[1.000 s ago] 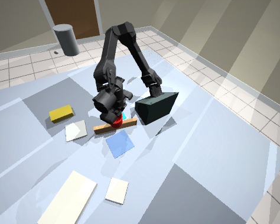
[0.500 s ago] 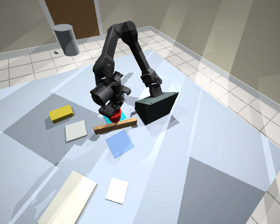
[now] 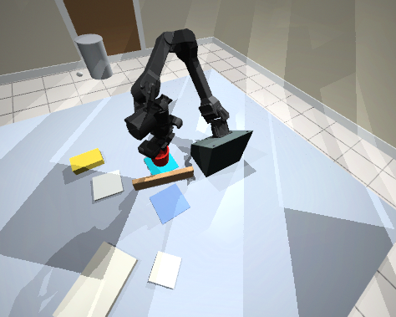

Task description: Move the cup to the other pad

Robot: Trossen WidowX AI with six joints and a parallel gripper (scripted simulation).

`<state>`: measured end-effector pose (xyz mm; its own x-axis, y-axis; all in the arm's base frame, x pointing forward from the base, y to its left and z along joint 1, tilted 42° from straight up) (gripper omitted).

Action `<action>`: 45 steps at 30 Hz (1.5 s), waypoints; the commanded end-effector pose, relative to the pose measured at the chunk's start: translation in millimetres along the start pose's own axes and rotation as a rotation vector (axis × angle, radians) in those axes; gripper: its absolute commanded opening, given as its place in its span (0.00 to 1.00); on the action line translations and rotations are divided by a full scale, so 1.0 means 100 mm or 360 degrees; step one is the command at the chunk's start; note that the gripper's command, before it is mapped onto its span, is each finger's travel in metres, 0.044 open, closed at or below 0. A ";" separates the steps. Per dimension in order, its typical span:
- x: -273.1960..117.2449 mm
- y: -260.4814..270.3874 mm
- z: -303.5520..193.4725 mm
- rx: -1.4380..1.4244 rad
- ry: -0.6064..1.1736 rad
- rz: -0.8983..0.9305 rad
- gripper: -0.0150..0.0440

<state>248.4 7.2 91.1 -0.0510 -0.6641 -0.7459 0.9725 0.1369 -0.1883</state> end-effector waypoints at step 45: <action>0.32 -0.25 0.38 -0.0007 -0.0008 -0.0003 0.25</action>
<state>233.5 -41.7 100.9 -0.0432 -0.6647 -0.7459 0.9743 0.1373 -0.1787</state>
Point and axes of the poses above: the point midway between the two fingers, 35 mm back from their tips, its own x axis out along the fingers, its own y axis across the jaws, z = x × y, the point moved 5 cm from there along -x, back along the fingers, and after that the axes turned 15 degrees about x, right-handed, at the moved point
